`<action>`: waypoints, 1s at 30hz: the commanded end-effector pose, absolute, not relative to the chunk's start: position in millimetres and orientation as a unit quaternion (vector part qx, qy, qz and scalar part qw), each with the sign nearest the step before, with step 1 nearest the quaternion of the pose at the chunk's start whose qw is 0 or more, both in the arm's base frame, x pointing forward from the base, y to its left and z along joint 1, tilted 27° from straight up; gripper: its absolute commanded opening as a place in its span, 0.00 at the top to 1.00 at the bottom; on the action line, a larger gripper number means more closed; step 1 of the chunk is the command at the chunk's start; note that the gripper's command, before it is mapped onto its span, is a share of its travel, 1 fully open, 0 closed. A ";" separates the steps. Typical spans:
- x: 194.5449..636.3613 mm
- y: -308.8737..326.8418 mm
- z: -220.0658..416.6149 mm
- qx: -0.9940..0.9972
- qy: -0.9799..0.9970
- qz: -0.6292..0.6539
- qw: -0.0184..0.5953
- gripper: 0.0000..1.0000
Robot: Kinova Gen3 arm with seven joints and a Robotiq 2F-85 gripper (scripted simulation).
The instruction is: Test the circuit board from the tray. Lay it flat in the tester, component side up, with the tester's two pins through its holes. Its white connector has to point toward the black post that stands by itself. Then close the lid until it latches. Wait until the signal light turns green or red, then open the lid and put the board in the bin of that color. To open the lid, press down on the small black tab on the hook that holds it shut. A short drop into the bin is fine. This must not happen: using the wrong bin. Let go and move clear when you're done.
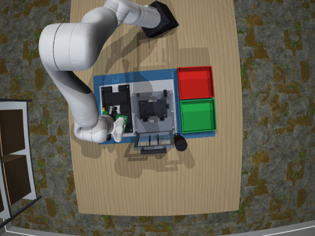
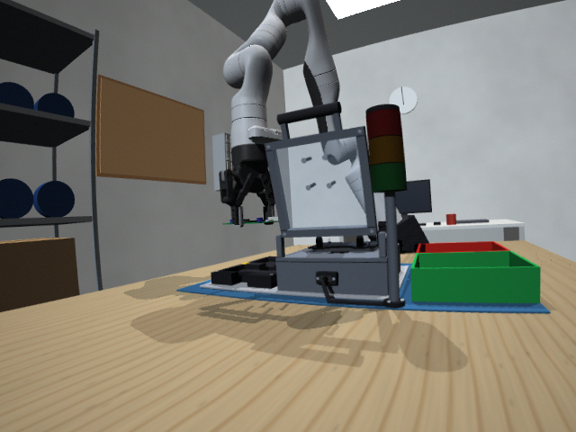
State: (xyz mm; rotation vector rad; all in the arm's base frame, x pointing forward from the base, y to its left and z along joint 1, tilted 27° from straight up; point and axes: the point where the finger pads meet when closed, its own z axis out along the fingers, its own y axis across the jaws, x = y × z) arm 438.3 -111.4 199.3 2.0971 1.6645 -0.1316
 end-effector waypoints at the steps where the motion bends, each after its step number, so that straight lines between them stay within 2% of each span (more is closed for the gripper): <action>1: 438.5 -112.5 200.5 0.752 0.617 -0.049 0.226 0.23; 30: 438.5 -112.5 200.5 0.669 0.706 -0.077 0.218 0.23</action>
